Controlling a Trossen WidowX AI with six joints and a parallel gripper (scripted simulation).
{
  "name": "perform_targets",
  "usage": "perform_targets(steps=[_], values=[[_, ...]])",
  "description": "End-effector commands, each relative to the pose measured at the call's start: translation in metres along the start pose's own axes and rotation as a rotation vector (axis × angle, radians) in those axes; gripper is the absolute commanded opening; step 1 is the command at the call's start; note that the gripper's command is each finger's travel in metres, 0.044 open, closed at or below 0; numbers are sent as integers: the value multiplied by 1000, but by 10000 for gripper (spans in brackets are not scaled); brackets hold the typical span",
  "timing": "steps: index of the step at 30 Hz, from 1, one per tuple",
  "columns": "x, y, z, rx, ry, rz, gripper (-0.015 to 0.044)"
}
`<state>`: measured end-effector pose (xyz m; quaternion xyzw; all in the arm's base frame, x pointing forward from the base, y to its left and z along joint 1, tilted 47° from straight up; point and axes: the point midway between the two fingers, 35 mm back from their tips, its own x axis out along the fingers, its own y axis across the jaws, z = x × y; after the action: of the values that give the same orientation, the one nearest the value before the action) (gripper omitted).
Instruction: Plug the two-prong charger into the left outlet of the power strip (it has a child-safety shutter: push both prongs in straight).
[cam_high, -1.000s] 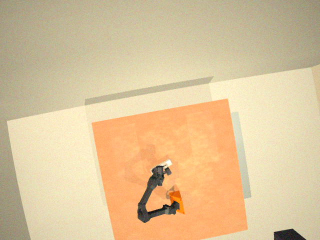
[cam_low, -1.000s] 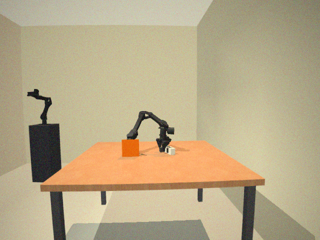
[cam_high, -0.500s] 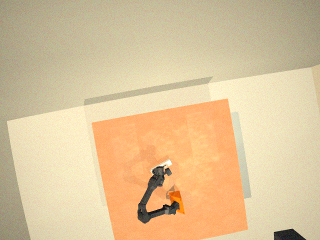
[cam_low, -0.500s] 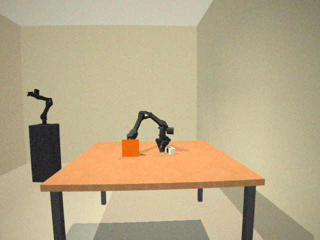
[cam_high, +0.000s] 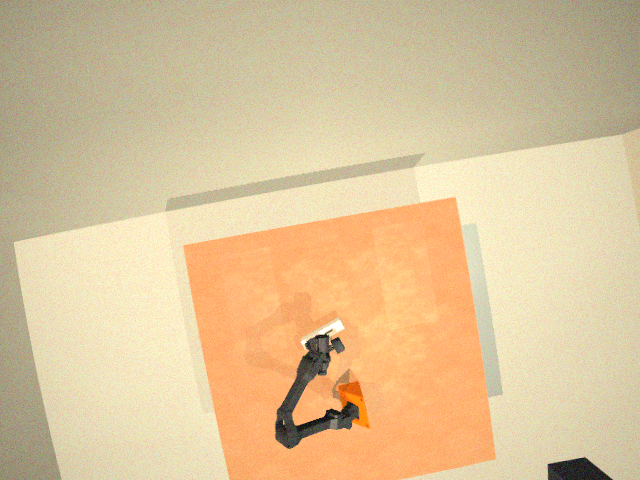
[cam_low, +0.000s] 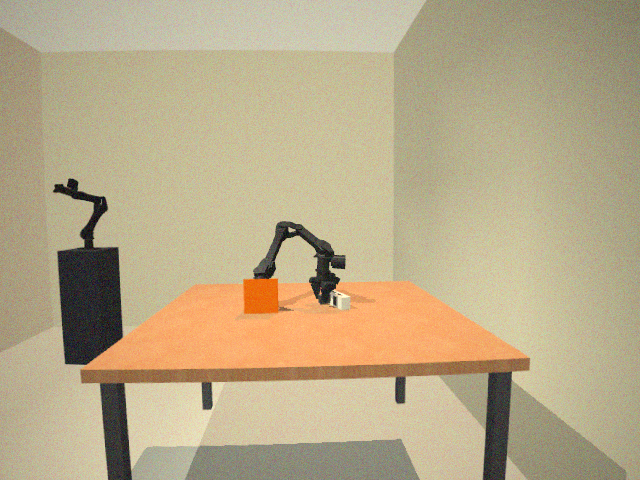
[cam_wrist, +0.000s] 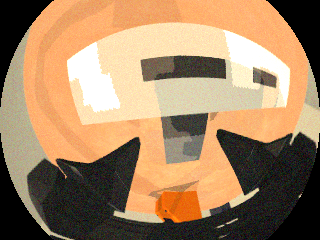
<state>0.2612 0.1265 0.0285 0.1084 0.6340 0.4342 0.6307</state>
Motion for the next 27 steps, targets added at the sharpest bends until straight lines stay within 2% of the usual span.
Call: perform_targets(steps=[1,27], values=[[-1,1,-5,-9,-4,0,440],[2,0,-37,-9,-4,0,440]])
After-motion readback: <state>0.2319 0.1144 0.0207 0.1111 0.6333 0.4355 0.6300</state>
